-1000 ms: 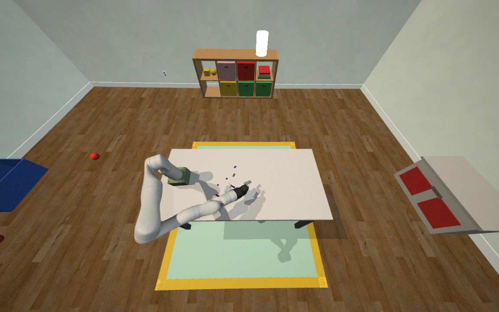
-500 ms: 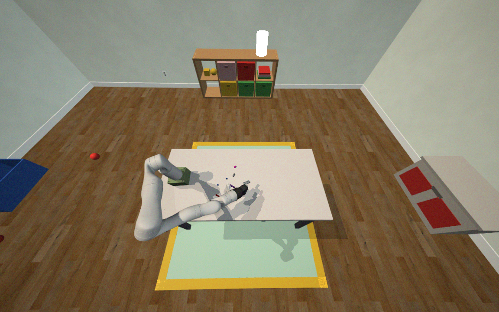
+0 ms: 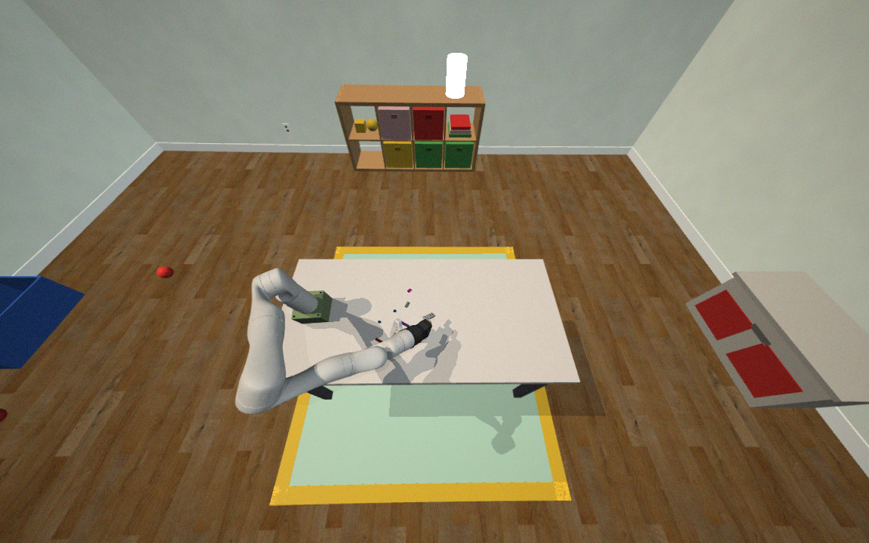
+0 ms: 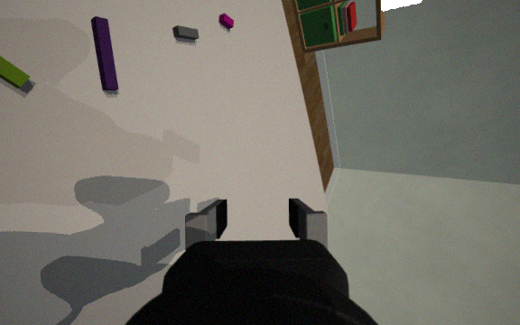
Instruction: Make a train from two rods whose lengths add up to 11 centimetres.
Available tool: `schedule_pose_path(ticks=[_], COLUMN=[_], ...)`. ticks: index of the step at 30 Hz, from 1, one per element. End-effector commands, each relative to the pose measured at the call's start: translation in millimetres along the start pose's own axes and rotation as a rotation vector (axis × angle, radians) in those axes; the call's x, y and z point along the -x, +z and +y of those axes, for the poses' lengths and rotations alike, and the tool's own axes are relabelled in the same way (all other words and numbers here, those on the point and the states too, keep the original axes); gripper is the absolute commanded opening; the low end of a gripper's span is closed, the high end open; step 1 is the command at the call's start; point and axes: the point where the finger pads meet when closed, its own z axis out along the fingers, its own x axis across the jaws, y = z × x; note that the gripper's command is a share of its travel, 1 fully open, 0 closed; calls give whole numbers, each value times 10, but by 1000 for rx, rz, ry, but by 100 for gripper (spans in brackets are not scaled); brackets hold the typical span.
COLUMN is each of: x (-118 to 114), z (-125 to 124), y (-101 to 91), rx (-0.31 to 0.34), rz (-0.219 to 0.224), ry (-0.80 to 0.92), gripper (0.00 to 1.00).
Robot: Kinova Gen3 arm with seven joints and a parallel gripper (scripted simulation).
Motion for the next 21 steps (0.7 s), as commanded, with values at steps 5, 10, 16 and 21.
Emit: schedule_pose_path(ticks=[5, 10, 16, 21], x=[-6, 66, 147, 226], z=[-41, -190, -379, -571], y=[0, -25, -16, -2], rx=[-29, -122, -237, -352], rz=[-25, -106, -202, -298], ry=[-52, -203, -387, -570], gripper=[100, 100, 100, 100])
